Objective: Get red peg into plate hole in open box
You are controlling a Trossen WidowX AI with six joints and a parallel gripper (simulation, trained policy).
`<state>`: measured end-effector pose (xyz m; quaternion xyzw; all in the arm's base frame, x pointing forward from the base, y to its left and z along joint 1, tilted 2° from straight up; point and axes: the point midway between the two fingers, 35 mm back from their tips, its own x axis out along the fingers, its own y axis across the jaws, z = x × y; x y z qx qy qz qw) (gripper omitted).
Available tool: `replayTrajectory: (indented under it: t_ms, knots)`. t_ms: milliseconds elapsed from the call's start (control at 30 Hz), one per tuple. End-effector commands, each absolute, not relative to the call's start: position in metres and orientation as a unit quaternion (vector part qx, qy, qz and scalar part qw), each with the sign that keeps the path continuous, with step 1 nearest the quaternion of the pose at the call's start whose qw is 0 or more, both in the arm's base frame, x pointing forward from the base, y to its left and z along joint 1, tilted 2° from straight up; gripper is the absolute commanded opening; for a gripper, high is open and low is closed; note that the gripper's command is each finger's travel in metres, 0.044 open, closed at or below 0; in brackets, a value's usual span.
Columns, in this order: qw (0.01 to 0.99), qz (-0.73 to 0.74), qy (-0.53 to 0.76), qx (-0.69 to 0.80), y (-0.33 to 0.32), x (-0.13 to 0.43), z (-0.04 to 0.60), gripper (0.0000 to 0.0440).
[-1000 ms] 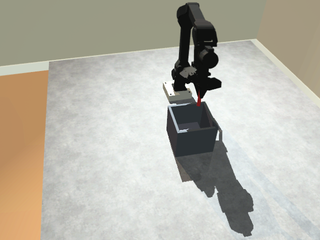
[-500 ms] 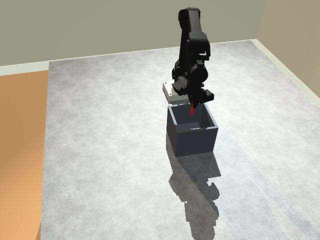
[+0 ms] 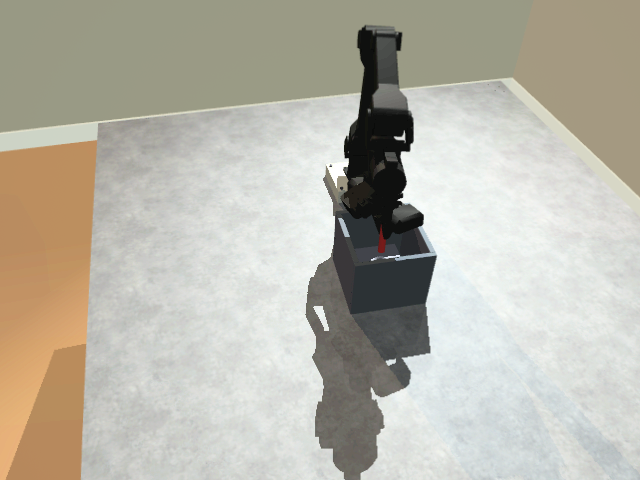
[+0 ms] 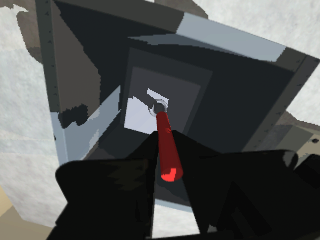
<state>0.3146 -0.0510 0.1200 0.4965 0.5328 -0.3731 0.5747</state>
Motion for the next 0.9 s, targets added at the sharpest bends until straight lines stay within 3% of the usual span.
replayTrajectory:
  t_ms: [0, 367, 633, 867]
  knots:
    - [0.573, -0.365, 0.543, 0.493, -0.050, 0.319, 0.107, 0.0000]
    - [0.578, -0.356, 0.562, 0.474, -0.050, 0.327, 0.078, 0.0005]
    - [0.571, -0.352, 0.579, 0.462, -0.048, 0.327, 0.070, 0.0121]
    - [0.562, -0.340, 0.584, 0.478, -0.049, 0.332, 0.081, 0.0115]
